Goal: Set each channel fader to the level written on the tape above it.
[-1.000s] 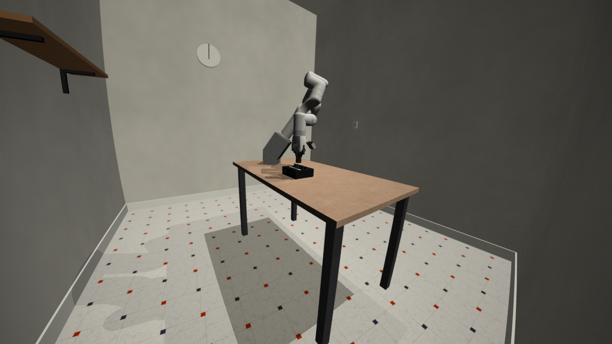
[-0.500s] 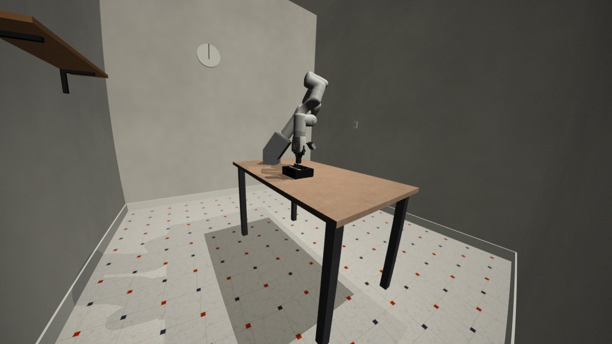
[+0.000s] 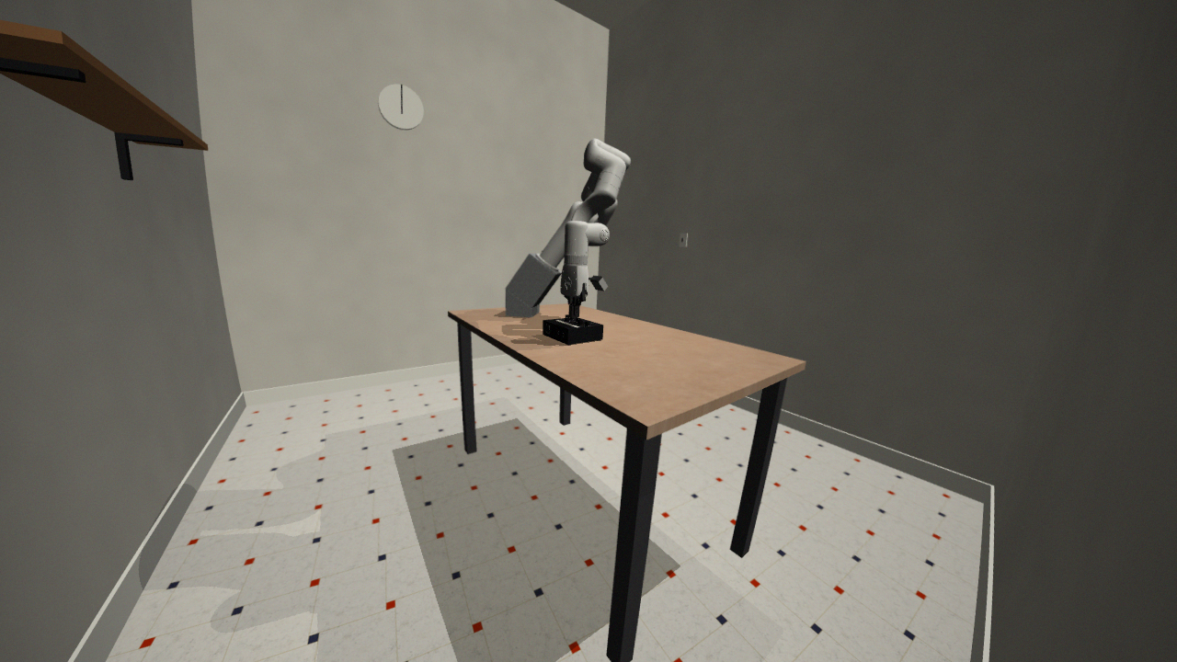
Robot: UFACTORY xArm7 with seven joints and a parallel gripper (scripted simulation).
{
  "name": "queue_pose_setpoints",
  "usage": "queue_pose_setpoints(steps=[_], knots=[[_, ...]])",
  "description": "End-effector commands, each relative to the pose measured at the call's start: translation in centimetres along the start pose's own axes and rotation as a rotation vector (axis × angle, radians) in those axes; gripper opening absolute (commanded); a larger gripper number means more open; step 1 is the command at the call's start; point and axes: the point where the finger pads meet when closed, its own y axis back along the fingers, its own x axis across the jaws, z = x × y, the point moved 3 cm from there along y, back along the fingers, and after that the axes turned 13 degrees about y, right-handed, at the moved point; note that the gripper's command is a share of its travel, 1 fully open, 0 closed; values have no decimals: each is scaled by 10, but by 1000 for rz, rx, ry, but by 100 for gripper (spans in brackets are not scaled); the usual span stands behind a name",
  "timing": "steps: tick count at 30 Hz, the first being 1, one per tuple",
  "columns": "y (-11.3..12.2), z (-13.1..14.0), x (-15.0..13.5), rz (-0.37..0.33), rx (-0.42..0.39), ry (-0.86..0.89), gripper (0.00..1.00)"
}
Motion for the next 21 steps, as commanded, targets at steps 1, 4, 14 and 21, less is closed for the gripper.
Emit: queue_pose_setpoints(steps=[1,4,14,21], knots=[[-1,2,1,2,-4,0,0],[-3,2,1,2,-4,0,0],[-8,2,1,2,-4,0,0],[-9,2,1,2,-4,0,0]])
